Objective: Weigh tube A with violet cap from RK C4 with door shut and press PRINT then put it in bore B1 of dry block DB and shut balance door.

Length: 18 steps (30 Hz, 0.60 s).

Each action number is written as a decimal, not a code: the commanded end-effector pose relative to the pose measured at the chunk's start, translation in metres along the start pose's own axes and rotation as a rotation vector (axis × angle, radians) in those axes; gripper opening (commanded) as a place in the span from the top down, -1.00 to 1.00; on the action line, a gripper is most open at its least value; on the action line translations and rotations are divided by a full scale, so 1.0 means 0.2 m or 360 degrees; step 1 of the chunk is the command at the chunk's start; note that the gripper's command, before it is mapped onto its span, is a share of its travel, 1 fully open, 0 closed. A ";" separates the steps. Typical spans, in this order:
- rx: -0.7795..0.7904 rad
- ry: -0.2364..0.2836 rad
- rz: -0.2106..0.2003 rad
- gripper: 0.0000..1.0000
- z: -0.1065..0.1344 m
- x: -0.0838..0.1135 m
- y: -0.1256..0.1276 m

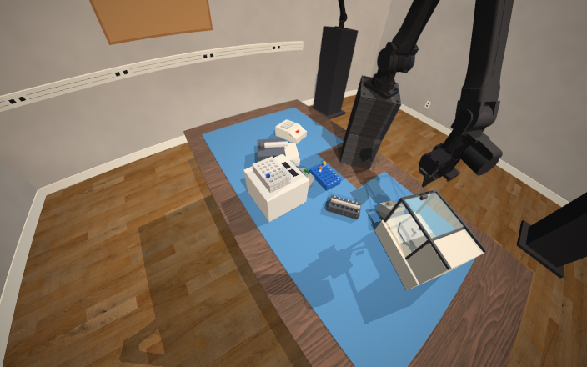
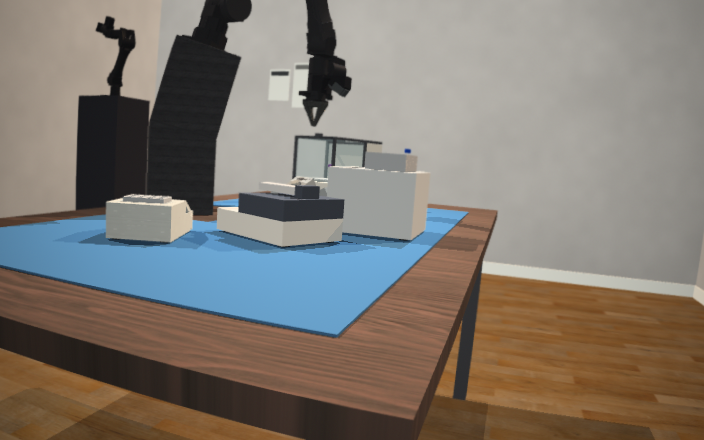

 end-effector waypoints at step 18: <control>0.1006 -0.0006 -0.0022 1.00 0.04 -0.24 -0.16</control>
Point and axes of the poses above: the point where the finger pads meet when closed, its own x axis back along the fingers, its own y axis across the jaws, z = x × y, the point moved 3 cm from there along x, back along the fingers, and after that the axes turned 6 degrees about x, right-handed, at the moved point
